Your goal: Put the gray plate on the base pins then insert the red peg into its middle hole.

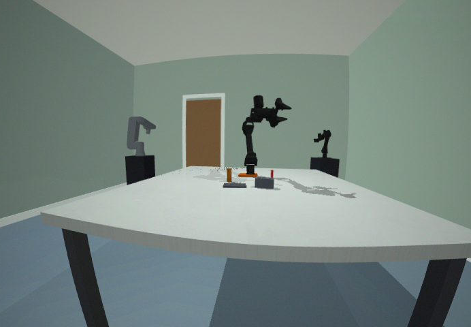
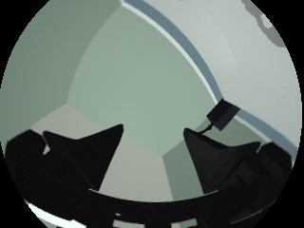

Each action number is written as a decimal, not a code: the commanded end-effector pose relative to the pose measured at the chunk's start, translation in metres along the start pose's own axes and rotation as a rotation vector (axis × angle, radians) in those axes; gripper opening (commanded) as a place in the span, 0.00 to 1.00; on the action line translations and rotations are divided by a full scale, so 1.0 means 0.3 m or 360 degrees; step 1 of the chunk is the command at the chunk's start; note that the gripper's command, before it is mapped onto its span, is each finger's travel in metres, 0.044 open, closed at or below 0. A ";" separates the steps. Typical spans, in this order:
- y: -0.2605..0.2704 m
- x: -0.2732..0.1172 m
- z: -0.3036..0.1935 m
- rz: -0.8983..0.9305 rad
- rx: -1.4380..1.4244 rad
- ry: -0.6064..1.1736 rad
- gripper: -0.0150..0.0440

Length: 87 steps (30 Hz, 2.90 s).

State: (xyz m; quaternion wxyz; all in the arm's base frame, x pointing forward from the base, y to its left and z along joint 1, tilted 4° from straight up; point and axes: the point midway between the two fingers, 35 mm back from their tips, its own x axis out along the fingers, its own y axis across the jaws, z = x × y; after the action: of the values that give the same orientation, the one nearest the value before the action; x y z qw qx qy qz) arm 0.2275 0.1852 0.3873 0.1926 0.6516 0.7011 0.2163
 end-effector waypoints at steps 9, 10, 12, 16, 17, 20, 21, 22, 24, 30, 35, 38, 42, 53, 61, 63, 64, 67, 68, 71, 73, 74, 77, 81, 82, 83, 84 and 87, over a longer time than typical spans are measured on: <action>0.163 -0.017 0.186 0.0259 -0.0572 -0.0354 1.00; 0.181 -0.022 0.216 0.0267 -0.0655 -0.0425 1.00; 0.211 -0.034 0.279 0.0256 -0.0819 -0.0574 1.00; 0.247 -0.068 0.410 0.0122 -0.1141 -0.0882 1.00; 0.251 -0.078 0.443 0.0065 -0.1220 -0.0955 1.00; 0.251 -0.113 0.539 -0.0165 -0.1448 -0.1152 1.00; 0.248 -0.124 0.565 -0.0245 -0.1511 -0.1199 1.00; 0.244 -0.132 0.585 -0.0312 -0.1560 -0.1232 1.00; 0.234 -0.151 0.625 -0.0460 -0.1656 -0.1290 1.00; 0.186 -0.216 0.733 -0.0996 -0.1934 -0.1355 1.00; 0.128 -0.278 0.804 -0.1481 -0.2081 -0.1274 1.00; 0.094 -0.312 0.831 -0.1756 -0.2177 -0.1156 1.00; 0.039 -0.366 0.861 -0.2140 -0.2262 -0.0915 1.00; -0.084 -0.498 0.871 -0.2899 -0.2496 0.0183 1.00; -0.095 -0.512 0.868 -0.2964 -0.2555 0.0410 1.00; -0.095 -0.512 0.868 -0.2964 -0.2555 0.0410 1.00; -0.095 -0.512 0.868 -0.2964 -0.2555 0.0410 1.00; -0.095 -0.512 0.868 -0.2964 -0.2555 0.0410 1.00; -0.095 -0.512 0.868 -0.2964 -0.2555 0.0410 1.00; -0.095 -0.512 0.868 -0.2964 -0.2555 0.0410 1.00; -0.099 -0.512 0.866 -0.2964 -0.2555 0.0410 1.00; -0.102 -0.512 0.871 -0.2964 -0.2555 0.0410 1.00; -0.146 -0.514 0.941 -0.2964 -0.2555 0.0410 1.00; -0.223 -0.518 1.036 -0.2964 -0.2555 0.0410 1.00; -0.227 -0.519 1.040 -0.2964 -0.2555 0.0410 1.00; -0.227 -0.519 1.040 -0.2964 -0.2555 0.0410 1.00; -0.226 -0.514 1.041 -0.2964 -0.2555 0.0410 1.00; -0.246 -0.515 1.069 -0.2964 -0.2555 0.0410 1.00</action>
State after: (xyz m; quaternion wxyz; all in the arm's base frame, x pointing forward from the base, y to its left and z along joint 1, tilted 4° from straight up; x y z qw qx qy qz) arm 0.3553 0.0440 0.0860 0.5467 -0.4215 0.5822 0.4296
